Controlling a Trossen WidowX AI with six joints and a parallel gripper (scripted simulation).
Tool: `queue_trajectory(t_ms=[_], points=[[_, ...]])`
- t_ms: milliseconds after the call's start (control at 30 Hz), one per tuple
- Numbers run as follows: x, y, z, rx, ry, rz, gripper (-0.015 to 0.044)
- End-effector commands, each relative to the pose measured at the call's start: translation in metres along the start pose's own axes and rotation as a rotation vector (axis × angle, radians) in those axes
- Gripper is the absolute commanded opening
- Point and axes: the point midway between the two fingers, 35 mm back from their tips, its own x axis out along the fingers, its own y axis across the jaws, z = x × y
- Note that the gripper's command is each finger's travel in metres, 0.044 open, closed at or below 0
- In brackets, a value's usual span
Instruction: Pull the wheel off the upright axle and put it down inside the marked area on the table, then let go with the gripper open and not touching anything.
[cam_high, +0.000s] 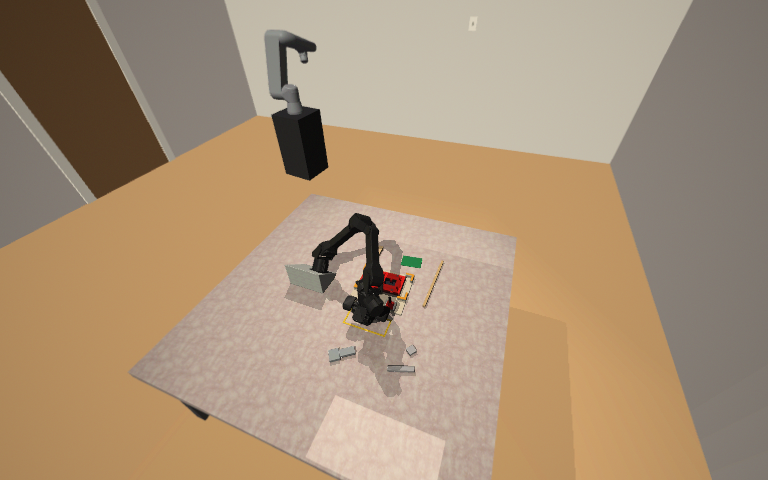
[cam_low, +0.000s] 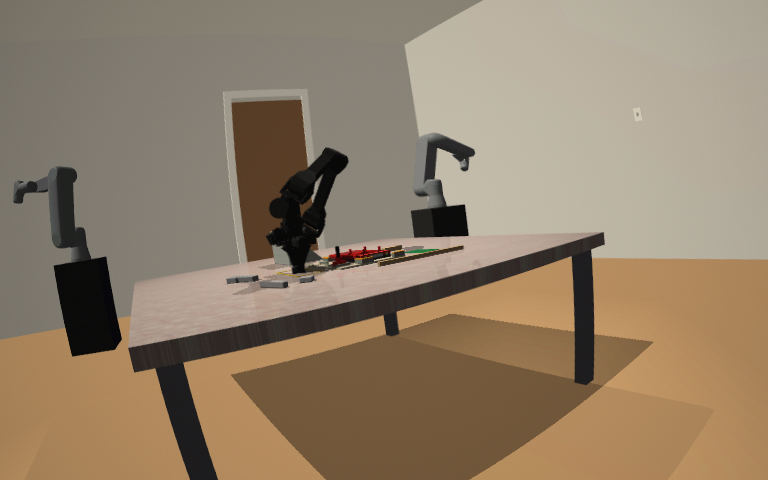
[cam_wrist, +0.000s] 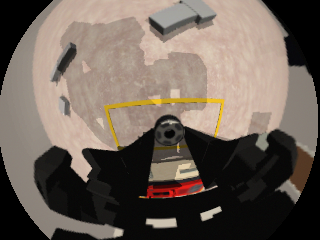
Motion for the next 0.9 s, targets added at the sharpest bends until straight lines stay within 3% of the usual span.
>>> queue_trajectory(t_ms=[0,100,267,400,600,700,867], points=[[0.0,0.0,0.0,-0.002,-0.001,0.0,0.0236],[-0.008,0.001,0.0,0.0,-0.001,0.001,0.03],[-0.053,0.0,0.001,0.006,0.001,0.004,0.03],[-0.06,0.0,0.001,0.007,0.001,0.004,0.03],[-0.092,-0.053,-0.019,0.014,-0.001,0.004,0.044],[-0.106,-0.081,-0.033,0.011,0.001,0.0,0.044],[-0.107,-0.083,-0.034,0.011,0.001,0.0,0.044]])
